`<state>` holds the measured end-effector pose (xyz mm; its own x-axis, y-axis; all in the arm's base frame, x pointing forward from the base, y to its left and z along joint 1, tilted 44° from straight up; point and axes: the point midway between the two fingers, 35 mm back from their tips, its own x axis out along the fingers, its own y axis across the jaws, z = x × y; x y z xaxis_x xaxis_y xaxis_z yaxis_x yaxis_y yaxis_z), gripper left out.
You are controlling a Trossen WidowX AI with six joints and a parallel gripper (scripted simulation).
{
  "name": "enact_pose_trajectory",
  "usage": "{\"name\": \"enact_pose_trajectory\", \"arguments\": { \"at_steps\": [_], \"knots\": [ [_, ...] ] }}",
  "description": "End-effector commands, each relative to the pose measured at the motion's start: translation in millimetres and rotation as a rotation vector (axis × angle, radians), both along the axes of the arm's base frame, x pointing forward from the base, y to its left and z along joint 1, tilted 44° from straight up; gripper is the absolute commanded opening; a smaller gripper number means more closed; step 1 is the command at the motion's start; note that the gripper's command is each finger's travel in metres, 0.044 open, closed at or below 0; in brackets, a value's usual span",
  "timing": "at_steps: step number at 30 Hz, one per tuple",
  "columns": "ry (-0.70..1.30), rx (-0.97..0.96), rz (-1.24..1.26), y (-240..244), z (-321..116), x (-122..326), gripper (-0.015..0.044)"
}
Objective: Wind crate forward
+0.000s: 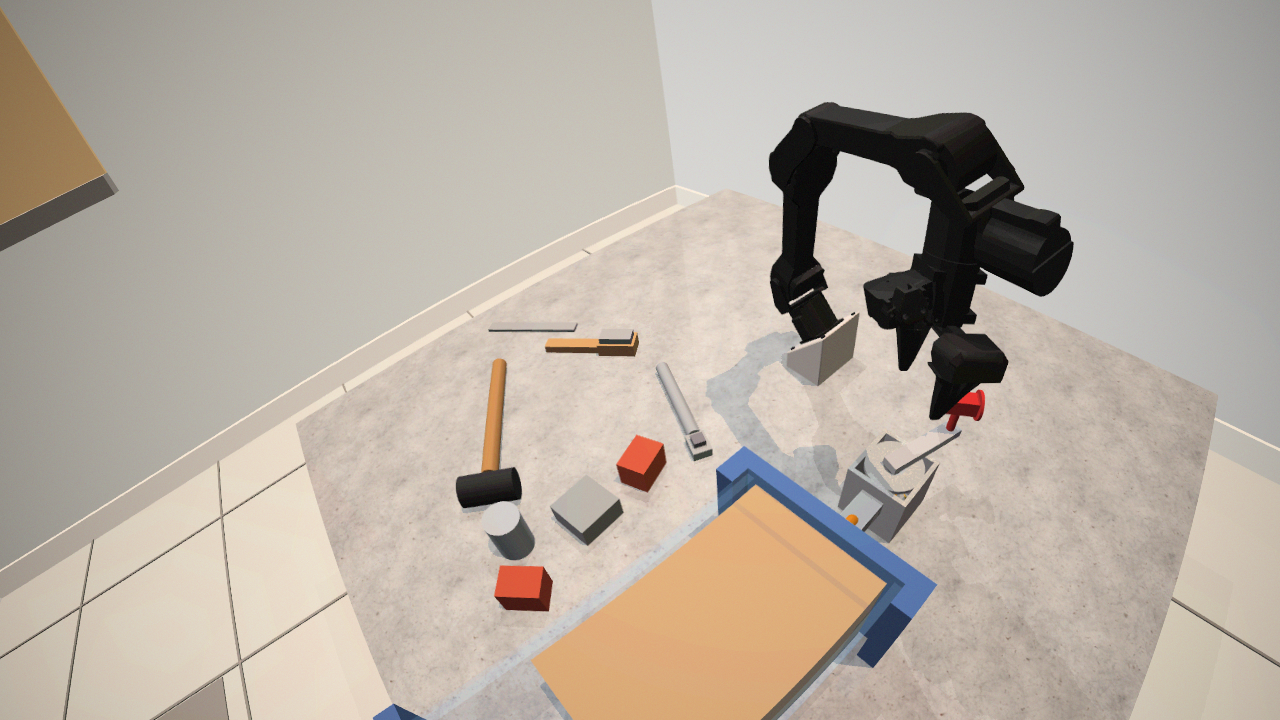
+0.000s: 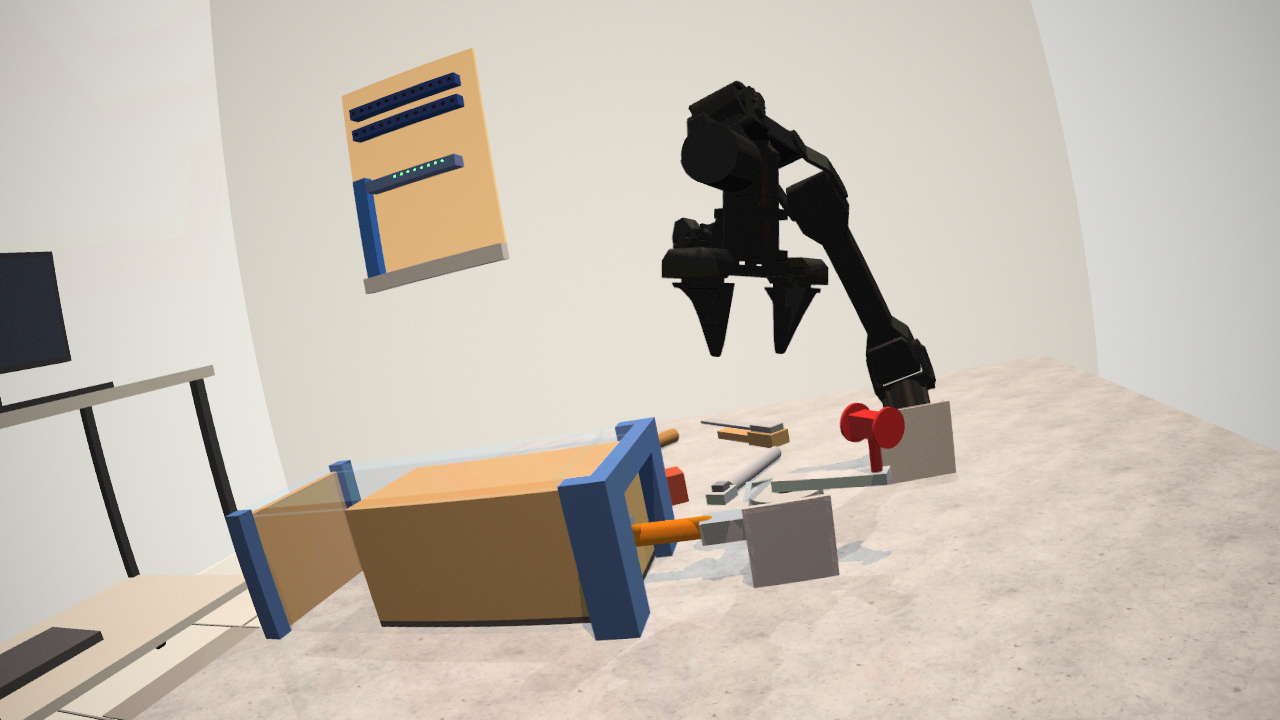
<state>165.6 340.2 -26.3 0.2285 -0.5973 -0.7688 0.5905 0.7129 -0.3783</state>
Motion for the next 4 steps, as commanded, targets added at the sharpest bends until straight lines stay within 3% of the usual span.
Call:
{"name": "enact_pose_trajectory", "arguments": {
  "at_steps": [1,4],
  "knots": [
    [-0.01,-0.01,0.02,1.5,1.3,3.3,0.044],
    [-0.01,-0.01,0.02,1.5,1.3,3.3,0.044]
  ]
}}
